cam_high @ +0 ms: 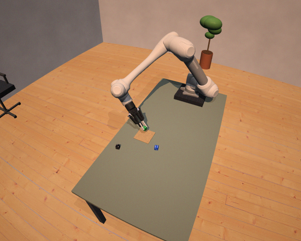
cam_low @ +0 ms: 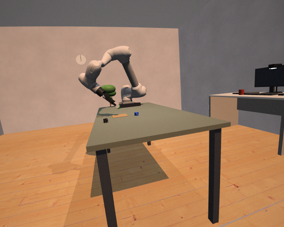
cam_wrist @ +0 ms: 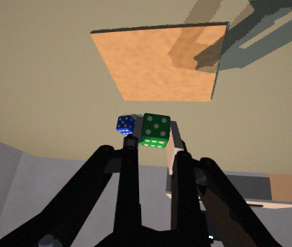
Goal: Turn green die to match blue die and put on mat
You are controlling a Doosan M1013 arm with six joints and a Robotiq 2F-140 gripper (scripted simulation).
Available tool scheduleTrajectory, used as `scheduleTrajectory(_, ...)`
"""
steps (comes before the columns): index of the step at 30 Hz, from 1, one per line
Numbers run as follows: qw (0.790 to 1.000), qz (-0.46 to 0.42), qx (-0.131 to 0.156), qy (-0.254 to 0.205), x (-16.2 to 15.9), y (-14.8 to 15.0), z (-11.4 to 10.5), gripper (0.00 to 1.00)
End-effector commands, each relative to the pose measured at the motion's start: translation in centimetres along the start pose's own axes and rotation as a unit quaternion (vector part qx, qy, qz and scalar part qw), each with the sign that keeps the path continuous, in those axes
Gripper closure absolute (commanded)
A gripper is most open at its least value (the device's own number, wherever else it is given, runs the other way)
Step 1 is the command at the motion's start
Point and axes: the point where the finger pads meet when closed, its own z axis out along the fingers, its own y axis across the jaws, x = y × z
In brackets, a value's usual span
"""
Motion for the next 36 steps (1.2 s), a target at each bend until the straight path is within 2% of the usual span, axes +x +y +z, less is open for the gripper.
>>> scheduleTrajectory(1, 1.000, 0.000, 0.000, 0.000, 0.0, 0.0, 0.0, 0.76)
scheduleTrajectory(36, 1.000, 0.000, 0.000, 0.000, 3.2, 0.0, 3.2, 0.76)
